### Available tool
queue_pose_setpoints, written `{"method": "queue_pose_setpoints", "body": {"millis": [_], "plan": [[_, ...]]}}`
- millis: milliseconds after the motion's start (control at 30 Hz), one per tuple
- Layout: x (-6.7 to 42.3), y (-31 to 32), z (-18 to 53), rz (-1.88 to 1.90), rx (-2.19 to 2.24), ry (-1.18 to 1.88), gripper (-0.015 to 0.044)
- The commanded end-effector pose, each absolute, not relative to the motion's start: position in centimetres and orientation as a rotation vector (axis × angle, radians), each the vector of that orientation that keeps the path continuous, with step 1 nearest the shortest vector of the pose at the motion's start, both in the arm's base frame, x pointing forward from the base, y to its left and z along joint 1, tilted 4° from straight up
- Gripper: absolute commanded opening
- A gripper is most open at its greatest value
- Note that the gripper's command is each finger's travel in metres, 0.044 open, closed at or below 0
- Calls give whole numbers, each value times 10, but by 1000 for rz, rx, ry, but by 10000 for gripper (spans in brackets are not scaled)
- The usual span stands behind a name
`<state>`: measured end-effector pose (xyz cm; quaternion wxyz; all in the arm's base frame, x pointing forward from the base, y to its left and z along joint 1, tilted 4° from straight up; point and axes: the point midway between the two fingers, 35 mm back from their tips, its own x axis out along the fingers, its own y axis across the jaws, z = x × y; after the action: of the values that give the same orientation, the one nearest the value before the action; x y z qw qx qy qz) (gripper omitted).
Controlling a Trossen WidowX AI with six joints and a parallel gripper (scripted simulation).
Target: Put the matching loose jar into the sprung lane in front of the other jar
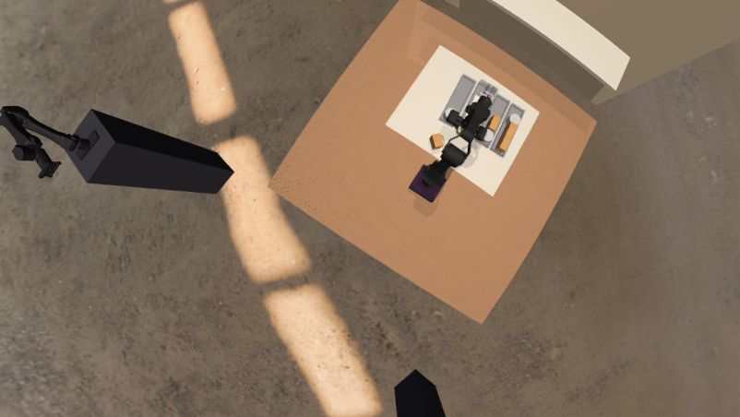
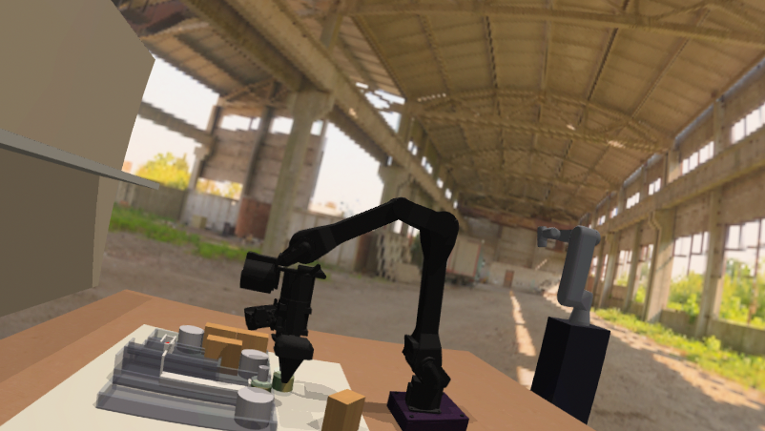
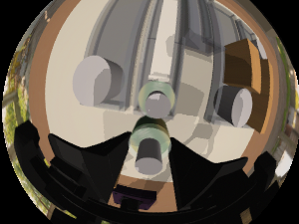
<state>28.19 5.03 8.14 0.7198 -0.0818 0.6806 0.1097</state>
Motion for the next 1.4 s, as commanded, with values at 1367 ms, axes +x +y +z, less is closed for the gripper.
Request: {"method": "queue_pose_setpoints", "body": {"millis": [1367], "plan": [[304,55,85,236,-179,1479,0]]}}
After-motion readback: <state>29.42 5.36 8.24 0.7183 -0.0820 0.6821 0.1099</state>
